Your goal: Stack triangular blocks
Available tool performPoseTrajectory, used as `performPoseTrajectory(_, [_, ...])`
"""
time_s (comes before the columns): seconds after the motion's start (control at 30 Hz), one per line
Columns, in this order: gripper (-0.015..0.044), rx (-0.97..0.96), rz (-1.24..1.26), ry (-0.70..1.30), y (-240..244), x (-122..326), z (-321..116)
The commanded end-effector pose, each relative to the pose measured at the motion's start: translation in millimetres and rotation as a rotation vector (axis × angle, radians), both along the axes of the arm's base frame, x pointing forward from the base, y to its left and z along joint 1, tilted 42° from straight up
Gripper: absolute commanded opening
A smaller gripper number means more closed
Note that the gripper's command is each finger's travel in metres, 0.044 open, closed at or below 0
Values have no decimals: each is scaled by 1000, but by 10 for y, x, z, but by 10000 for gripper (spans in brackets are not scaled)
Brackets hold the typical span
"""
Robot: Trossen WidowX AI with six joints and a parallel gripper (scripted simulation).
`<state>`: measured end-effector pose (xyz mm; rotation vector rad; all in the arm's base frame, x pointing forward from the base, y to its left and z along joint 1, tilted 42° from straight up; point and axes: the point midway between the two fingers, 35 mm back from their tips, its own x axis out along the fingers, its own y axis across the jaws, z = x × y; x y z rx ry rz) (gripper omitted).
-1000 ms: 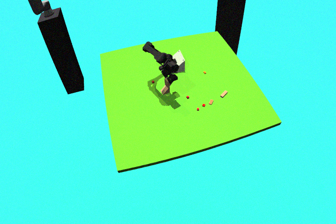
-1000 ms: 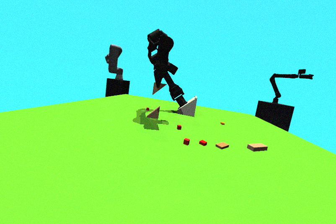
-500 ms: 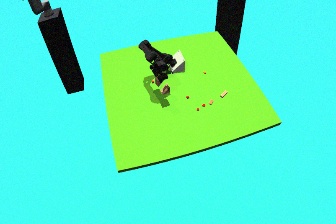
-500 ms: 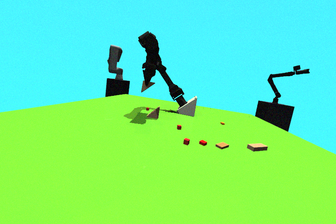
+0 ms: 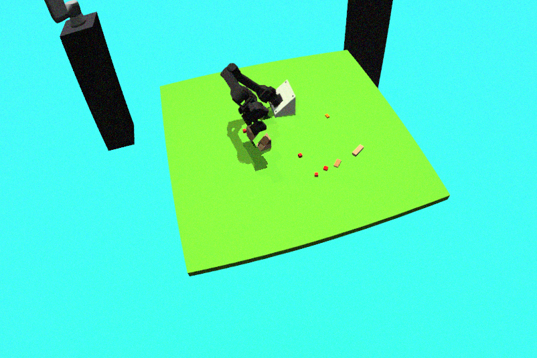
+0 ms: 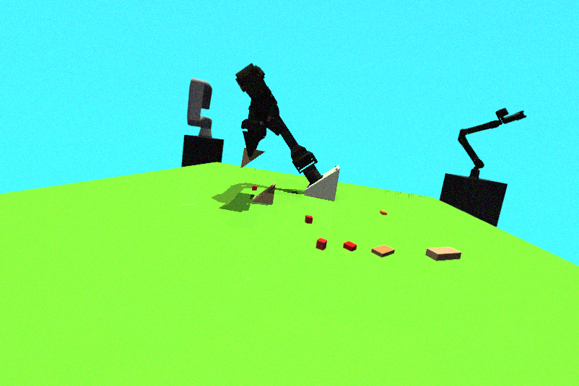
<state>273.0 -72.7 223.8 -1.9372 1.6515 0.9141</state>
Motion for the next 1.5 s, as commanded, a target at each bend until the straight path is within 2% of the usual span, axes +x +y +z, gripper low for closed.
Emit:
performPoseTrajectory(0.0, [0, 17, -26, 8, -62, -2, -182])
performPoseTrajectory(0.67, [0, 38, -73, 15, -251, -61, -756])
performPoseTrajectory(1.47, [0, 32, -70, 8, -263, -65, -779])
